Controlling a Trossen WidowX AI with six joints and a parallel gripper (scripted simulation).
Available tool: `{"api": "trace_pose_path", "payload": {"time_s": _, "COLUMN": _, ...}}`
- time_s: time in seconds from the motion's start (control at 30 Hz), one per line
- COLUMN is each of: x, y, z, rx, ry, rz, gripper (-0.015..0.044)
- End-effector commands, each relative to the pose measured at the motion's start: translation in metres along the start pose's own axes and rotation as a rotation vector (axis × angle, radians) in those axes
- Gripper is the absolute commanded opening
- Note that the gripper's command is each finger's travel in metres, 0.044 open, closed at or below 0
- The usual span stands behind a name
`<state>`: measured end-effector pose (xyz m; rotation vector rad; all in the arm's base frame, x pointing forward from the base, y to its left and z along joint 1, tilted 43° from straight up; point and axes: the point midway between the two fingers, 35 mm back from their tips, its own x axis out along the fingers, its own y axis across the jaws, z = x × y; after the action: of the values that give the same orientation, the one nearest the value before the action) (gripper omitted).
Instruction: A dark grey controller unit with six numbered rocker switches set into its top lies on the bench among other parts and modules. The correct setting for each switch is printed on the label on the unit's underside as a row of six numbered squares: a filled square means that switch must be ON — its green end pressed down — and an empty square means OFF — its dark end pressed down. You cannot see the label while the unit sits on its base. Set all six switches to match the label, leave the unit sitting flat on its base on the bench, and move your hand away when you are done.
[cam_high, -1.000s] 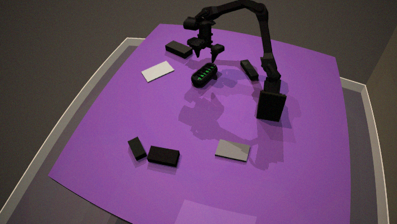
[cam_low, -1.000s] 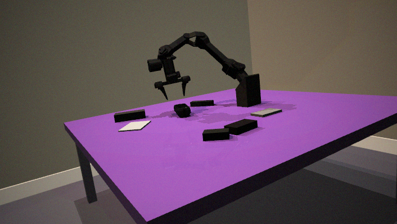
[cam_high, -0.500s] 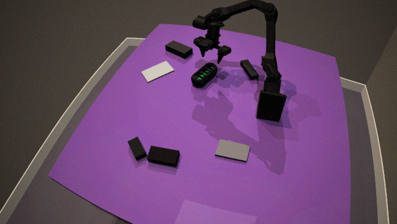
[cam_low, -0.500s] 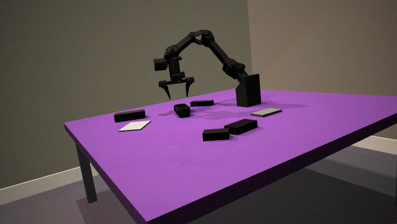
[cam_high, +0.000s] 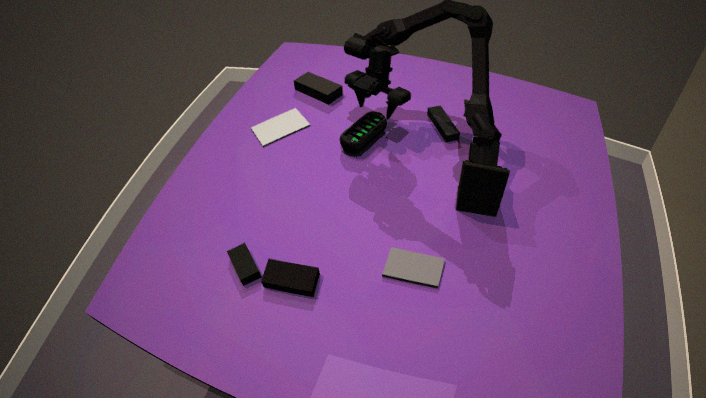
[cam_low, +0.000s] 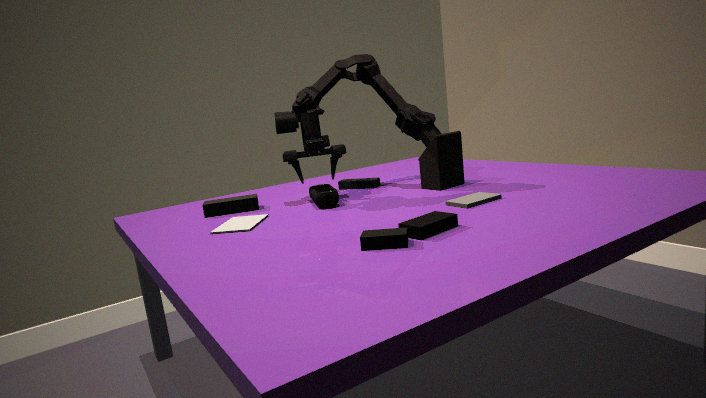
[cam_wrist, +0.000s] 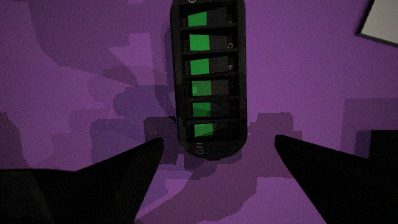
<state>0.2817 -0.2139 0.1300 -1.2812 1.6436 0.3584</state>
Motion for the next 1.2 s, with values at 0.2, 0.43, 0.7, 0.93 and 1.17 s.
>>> {"api": "trace_pose_path", "payload": {"time_s": 0.2, "x": 0.019, "y": 0.002, "z": -0.002, "rx": -0.008, "ry": 0.000, "rz": 0.011, "gripper": 0.0440}}
{"api": "trace_pose_path", "payload": {"time_s": 0.43, "x": 0.028, "y": 0.003, "z": -0.004, "rx": -0.009, "ry": 0.001, "rz": 0.010, "gripper": 0.0440}}
{"api": "trace_pose_path", "payload": {"time_s": 0.7, "x": 0.029, "y": 0.003, "z": -0.004, "rx": -0.009, "ry": 0.001, "rz": 0.010, "gripper": 0.0327}}
{"api": "trace_pose_path", "payload": {"time_s": 0.93, "x": 0.029, "y": 0.003, "z": -0.004, "rx": -0.009, "ry": 0.001, "rz": 0.010, "gripper": 0.0327}}
{"api": "trace_pose_path", "payload": {"time_s": 1.17, "x": 0.028, "y": 0.003, "z": -0.004, "rx": -0.009, "ry": 0.001, "rz": 0.010, "gripper": 0.0327}}
